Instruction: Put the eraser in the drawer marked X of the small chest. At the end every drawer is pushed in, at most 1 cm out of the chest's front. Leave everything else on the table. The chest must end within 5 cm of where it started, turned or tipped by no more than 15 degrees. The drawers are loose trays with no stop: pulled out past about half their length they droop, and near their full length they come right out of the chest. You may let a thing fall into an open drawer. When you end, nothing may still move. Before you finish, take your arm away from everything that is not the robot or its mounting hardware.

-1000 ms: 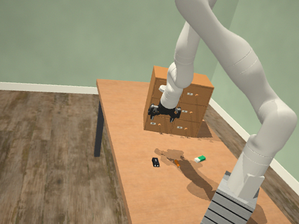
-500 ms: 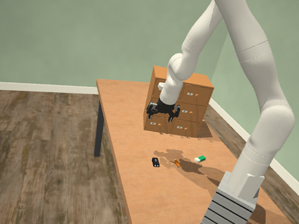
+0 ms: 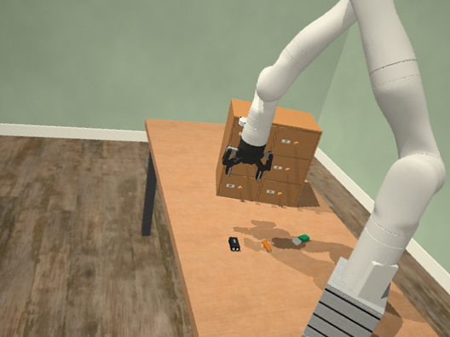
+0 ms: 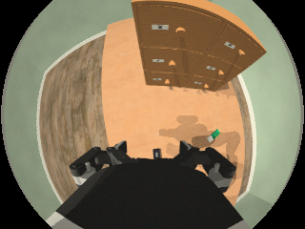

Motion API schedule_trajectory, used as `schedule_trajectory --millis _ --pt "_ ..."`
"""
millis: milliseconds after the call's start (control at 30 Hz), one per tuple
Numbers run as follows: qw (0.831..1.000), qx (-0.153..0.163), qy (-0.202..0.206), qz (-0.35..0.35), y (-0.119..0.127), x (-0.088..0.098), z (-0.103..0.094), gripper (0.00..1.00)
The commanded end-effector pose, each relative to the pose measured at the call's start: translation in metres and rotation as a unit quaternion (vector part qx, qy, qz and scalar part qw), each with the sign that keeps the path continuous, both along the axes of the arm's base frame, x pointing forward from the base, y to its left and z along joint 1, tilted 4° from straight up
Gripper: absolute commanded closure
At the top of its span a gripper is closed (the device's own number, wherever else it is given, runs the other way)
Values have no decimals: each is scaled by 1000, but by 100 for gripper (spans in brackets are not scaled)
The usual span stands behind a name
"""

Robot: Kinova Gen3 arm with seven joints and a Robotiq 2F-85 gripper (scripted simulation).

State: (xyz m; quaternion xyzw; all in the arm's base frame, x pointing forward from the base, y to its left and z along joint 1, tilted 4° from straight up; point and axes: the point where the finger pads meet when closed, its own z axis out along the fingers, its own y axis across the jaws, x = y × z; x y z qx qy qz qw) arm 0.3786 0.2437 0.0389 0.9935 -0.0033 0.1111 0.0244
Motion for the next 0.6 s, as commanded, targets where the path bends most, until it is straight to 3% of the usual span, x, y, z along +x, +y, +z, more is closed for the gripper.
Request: schedule_trajectory --millis 0,567 --pt "1000 4 8 -19 -10 12 4 0" --pt "998 5 53 -21 -9 6 11 0"
